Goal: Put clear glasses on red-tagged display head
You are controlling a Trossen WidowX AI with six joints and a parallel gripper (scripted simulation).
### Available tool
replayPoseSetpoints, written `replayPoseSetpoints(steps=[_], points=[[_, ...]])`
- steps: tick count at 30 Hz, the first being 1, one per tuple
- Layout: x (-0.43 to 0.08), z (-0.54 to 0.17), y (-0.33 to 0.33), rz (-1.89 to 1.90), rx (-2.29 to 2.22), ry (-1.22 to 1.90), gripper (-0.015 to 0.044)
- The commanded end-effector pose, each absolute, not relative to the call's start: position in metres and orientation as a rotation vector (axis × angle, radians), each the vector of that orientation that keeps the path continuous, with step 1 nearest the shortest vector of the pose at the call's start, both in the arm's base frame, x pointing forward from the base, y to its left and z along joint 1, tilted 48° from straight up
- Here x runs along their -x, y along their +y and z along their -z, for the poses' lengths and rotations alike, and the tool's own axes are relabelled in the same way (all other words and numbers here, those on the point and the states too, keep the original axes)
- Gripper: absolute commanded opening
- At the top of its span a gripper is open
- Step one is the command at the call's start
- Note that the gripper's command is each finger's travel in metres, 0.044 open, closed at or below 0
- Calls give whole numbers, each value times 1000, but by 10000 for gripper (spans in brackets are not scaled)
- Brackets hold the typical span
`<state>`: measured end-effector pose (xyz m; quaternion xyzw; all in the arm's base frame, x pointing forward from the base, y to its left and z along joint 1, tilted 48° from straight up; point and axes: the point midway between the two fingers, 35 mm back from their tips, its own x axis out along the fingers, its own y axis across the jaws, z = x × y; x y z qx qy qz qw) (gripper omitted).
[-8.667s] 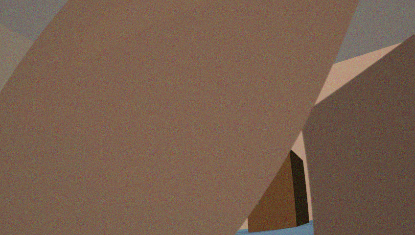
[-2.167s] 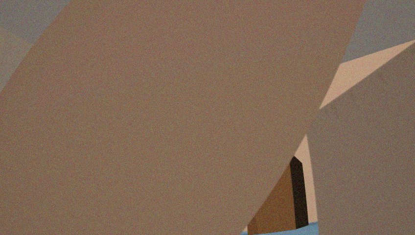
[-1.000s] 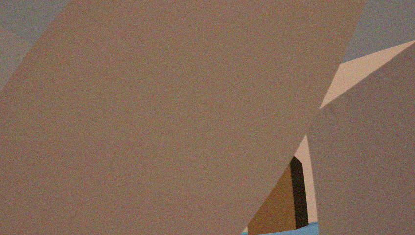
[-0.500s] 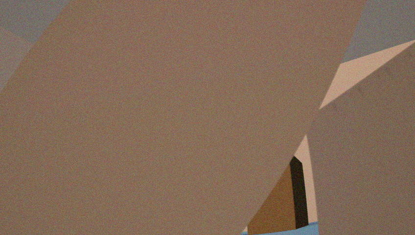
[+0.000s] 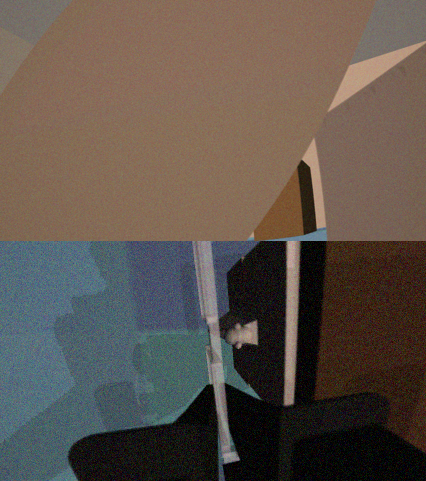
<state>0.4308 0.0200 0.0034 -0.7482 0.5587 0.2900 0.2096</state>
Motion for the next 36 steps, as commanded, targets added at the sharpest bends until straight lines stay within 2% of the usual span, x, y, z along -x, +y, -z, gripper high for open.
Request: replayPoseSetpoints(steps=[1, 2, 3, 21, 36], points=[[-431, -3, 20, -807, 2081, 1554, 79], [-431, -3, 20, -807, 2081, 1554, 105], [-431, -3, 20, -807, 2081, 1554, 107], [-424, -28, 44, -825, 2058, 1604, 107], [-369, -40, 42, -828, 2057, 1606, 107]])
